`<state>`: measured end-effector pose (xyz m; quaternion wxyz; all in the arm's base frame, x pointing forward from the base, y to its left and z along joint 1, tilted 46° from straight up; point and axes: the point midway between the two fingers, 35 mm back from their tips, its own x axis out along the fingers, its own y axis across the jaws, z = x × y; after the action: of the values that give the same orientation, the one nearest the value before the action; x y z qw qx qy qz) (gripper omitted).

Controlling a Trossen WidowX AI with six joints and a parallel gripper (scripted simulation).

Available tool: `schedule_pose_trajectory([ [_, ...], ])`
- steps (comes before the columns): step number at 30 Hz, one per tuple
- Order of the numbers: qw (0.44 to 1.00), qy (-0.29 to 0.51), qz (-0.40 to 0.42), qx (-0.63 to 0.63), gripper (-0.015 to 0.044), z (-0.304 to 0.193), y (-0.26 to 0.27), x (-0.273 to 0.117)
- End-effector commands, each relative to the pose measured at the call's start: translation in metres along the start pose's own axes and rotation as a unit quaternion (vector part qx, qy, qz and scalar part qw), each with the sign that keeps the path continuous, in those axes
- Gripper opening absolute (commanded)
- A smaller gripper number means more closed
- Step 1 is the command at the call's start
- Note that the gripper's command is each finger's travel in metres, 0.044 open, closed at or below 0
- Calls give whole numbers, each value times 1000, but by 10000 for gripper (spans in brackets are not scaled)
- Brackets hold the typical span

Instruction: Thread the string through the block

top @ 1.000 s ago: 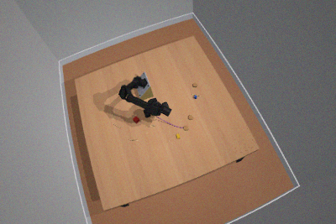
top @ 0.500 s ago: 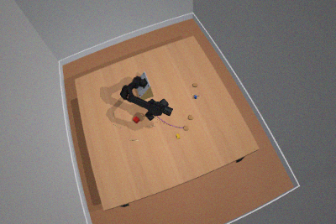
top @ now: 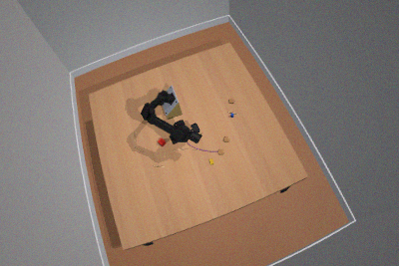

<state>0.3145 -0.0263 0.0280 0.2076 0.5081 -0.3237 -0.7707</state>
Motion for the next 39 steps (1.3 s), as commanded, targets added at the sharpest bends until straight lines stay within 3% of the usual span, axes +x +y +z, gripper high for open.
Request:
schedule_pose_trajectory([
  [1, 1000, 2, -10, 23, 0, -2, 2, -3],
  [16, 980, 2, -63, 188, 0, -17, 18, -8],
  [24, 976, 2, -69, 206, 0, -19, 20, -8],
  [39, 923, 2, -120, 364, 0, -36, 34, -14],
])
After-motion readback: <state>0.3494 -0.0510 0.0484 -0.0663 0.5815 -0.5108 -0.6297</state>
